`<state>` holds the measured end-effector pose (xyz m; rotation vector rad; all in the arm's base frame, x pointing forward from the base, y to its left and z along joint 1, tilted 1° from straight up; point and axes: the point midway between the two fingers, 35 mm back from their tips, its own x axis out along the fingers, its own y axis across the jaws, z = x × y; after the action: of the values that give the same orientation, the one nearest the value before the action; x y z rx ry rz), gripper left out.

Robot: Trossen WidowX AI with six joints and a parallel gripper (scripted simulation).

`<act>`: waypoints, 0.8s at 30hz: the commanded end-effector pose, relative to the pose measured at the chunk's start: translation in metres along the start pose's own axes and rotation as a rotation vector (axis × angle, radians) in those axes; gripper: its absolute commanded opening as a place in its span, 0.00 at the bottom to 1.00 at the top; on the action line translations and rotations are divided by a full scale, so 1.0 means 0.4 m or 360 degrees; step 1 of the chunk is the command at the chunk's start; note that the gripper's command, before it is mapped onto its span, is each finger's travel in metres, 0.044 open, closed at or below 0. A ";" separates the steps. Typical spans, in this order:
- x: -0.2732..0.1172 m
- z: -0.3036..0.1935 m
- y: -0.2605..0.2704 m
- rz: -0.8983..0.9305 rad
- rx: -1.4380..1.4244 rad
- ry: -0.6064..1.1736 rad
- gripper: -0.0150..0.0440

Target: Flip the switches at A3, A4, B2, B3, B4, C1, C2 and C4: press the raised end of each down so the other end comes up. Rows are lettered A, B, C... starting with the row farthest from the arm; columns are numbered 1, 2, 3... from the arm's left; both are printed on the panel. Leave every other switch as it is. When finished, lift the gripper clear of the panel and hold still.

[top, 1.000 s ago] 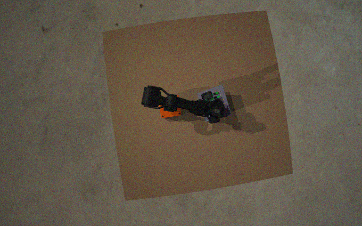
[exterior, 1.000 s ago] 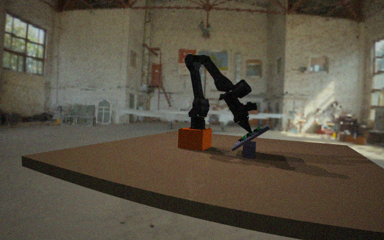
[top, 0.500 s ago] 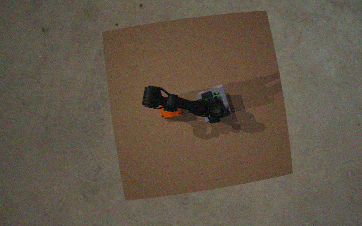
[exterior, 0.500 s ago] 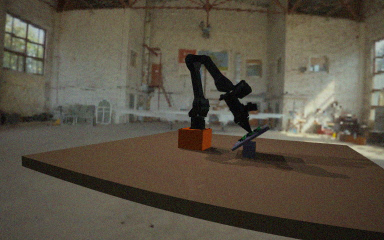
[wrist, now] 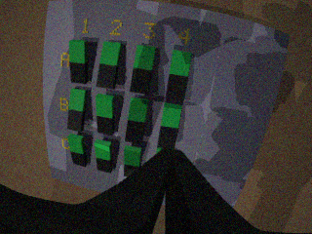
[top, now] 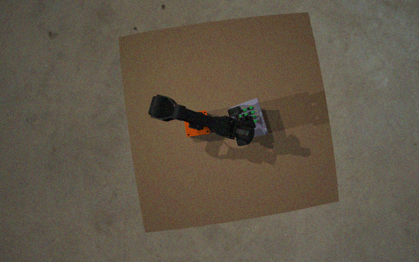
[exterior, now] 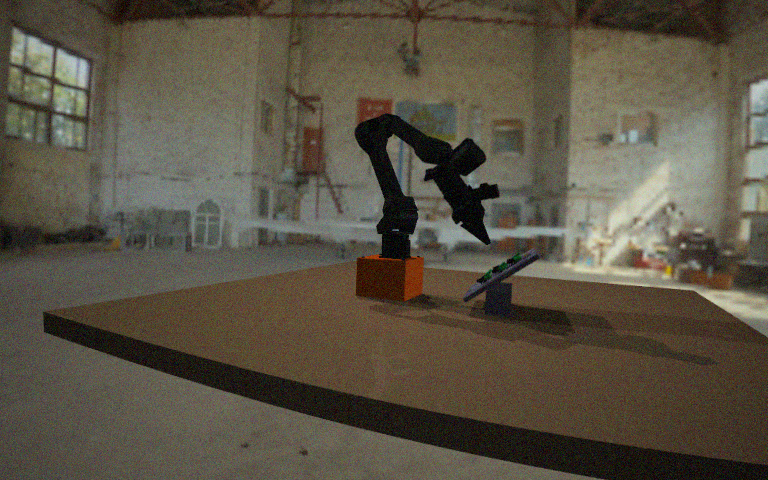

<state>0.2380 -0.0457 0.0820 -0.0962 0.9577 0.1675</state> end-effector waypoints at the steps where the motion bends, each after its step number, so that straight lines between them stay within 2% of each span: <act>1: -0.012 -0.007 0.019 0.0007 -0.0001 0.0004 0.25; 10: -0.014 -0.095 0.190 0.0015 0.0005 0.0007 0.25; 15: -0.011 -0.103 0.200 0.0016 0.0006 0.0003 0.25; 20: 0.064 -0.099 0.200 0.0016 0.0006 0.0035 0.25; 24: 0.075 -0.100 0.200 0.0016 0.0006 0.0040 0.25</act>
<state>0.2062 0.0292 0.0406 -0.0895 0.9759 0.1774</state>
